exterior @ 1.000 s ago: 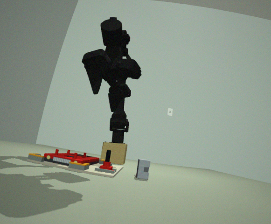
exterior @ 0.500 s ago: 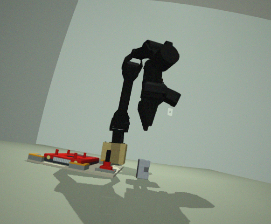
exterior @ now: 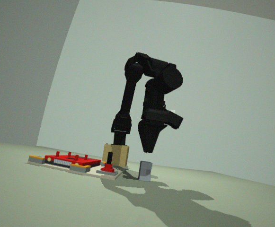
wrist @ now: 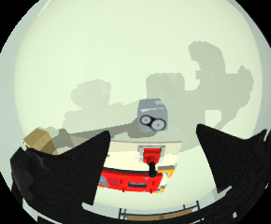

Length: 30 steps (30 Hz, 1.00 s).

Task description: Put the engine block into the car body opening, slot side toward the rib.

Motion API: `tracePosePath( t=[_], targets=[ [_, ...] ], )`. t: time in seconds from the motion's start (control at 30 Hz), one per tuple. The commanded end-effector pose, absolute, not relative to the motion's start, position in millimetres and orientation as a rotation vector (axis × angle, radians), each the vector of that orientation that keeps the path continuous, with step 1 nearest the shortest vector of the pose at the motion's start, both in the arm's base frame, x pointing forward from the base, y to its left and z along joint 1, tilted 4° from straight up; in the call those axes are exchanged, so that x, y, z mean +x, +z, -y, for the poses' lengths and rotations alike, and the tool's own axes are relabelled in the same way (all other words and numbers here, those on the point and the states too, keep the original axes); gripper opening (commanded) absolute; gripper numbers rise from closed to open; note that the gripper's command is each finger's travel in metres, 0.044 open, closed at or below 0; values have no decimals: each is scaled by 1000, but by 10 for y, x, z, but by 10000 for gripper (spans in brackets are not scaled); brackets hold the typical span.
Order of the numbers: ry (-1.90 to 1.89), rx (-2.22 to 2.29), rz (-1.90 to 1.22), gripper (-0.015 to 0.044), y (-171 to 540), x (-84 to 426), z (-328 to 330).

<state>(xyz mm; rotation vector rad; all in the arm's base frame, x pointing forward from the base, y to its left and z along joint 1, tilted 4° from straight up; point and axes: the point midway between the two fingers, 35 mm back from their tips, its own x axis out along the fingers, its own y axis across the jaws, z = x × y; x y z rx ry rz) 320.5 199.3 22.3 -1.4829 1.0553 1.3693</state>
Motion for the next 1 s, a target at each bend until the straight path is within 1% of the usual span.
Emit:
tracePosePath(
  t=[0.0, 0.97],
  targets=[
    [1372, -1490, -1056, 440, 129, 3203, -1978],
    [1372, -1491, -1056, 440, -290, 3230, -1966]
  ],
)
